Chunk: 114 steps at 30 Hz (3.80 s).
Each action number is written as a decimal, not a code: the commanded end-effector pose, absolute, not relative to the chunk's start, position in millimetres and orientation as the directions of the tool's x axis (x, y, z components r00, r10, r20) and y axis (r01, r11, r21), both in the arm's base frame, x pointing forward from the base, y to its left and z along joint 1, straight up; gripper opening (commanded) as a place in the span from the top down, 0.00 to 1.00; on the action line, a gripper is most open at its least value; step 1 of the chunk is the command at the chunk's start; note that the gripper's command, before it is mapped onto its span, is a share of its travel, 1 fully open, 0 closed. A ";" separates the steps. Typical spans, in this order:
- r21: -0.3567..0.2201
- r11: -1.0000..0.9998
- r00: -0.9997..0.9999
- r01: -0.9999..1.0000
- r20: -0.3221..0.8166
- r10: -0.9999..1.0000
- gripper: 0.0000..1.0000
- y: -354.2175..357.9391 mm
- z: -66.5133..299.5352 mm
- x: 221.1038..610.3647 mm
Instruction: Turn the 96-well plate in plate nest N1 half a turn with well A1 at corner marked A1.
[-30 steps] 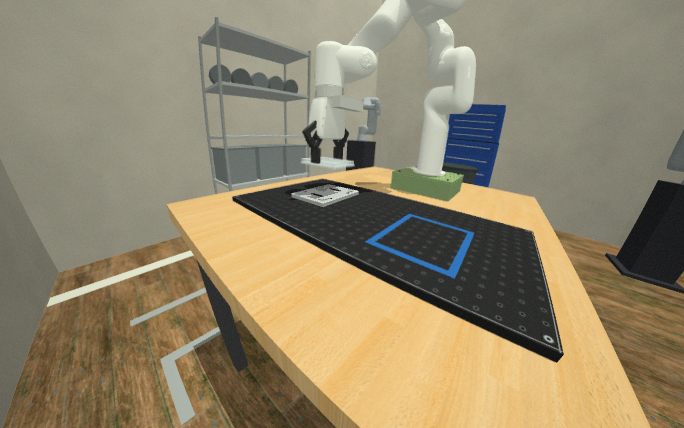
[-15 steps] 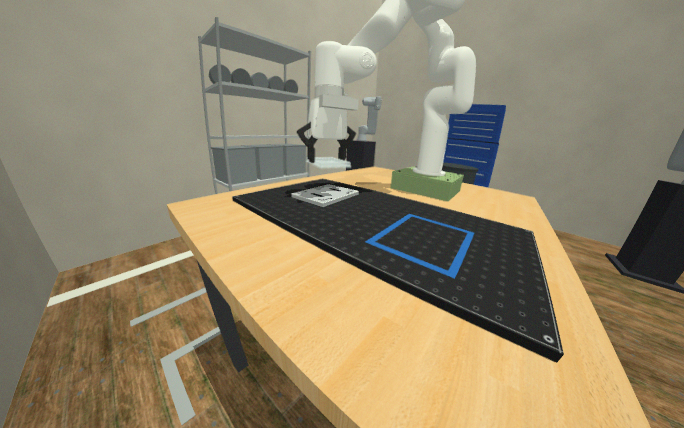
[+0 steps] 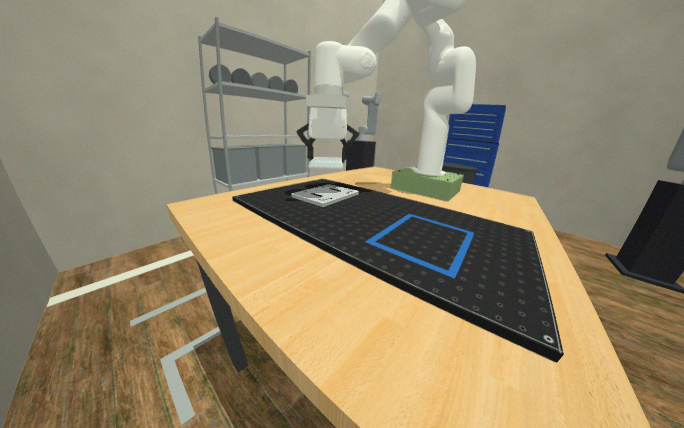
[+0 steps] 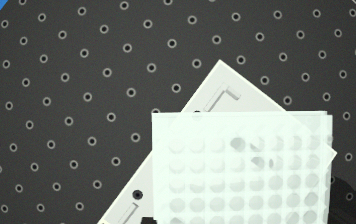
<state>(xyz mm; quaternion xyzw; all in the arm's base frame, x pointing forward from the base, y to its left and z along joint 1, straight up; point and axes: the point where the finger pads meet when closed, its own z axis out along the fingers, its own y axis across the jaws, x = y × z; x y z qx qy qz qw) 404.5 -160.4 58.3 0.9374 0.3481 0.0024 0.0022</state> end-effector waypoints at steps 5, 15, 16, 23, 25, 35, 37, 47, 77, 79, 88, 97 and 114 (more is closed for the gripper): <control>0.006 -0.891 0.891 0.454 0.009 0.454 1.00 -160.8 59.6 405.8; 0.003 -0.991 0.990 0.137 0.010 0.137 1.00 -160.8 59.7 405.8; 0.003 -0.995 0.994 0.104 0.010 0.104 1.00 -160.8 59.7 405.8; 0.002 -0.998 0.998 0.060 0.011 0.060 1.00 -160.8 59.7 405.8; 0.002 -0.998 0.998 0.060 0.011 0.060 1.00 -160.8 59.7 405.8; 0.002 -0.998 0.998 0.060 0.011 0.060 1.00 -160.8 59.7 405.8; 0.002 -0.998 0.998 0.060 0.011 0.060 1.00 -160.8 59.7 405.8; 0.002 -0.998 0.998 0.060 0.011 0.060 1.00 -160.8 59.7 405.8; 0.002 -0.998 0.998 0.060 0.010 0.060 1.00 -160.8 27.9 406.0; 0.002 -0.998 0.998 0.060 0.010 0.060 1.00 -160.8 24.6 406.1; 0.002 -0.998 0.998 0.060 0.010 0.060 1.00 -160.9 12.9 406.2; 0.002 -0.998 0.998 0.060 0.010 0.060 1.00 -160.9 -2.1 406.3; 0.002 -0.998 0.998 0.060 0.010 0.060 1.00 -160.9 -8.5 406.4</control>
